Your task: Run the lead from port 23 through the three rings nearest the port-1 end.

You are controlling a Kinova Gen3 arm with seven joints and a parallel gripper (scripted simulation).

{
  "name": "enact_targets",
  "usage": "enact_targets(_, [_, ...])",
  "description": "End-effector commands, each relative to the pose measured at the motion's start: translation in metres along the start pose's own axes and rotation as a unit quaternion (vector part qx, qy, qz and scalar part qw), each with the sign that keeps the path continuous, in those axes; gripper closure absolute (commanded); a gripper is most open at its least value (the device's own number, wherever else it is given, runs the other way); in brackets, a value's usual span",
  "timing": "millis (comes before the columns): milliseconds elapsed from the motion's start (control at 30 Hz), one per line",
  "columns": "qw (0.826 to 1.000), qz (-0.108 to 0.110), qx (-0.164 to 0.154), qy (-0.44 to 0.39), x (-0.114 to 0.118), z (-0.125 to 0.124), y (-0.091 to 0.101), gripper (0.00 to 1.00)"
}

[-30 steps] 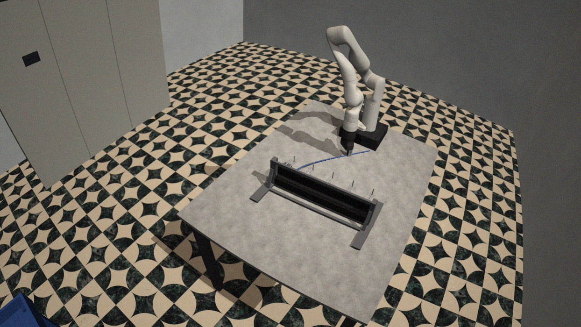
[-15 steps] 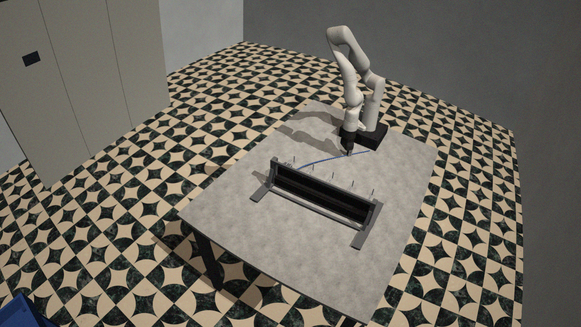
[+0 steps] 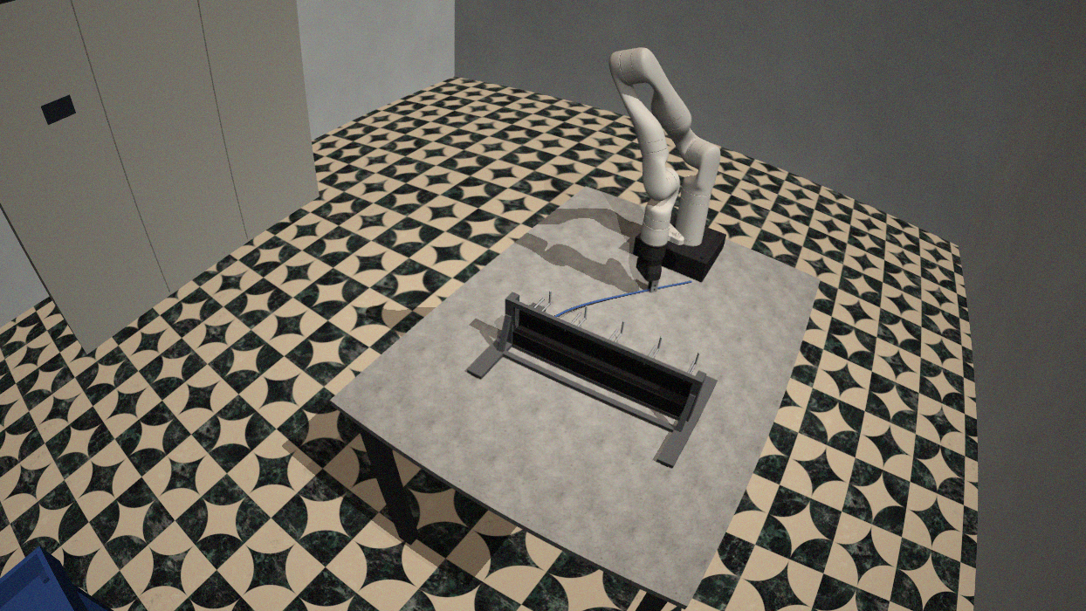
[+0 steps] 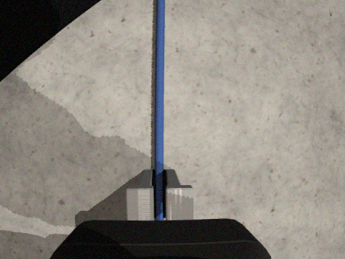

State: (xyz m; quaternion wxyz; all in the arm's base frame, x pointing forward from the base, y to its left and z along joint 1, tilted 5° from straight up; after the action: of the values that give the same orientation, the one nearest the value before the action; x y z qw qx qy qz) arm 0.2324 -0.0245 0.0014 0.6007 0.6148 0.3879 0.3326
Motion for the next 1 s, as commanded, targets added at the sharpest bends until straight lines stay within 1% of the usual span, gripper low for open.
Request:
enact_targets(0, [1.000,0.000,-0.001,0.000,0.000,0.000,0.000,1.00])
enact_targets(700, [1.000,0.000,-0.001,0.000,0.000,0.000,0.005,1.00])
enact_targets(967, [1.000,0.000,-0.001,0.000,0.000,0.000,0.013,1.00])
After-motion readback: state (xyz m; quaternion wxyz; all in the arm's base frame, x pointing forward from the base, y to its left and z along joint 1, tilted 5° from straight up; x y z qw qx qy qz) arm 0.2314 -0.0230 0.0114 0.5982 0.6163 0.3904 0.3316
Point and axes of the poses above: the point where the finger pads meet when closed, its own y axis back along the fingers, its own x axis across the jaws, z = x × y, the point moved 6 cm from there along y, back along the fingers, and after that the axes turned 12 degrees about y, right-handed, at the moved point
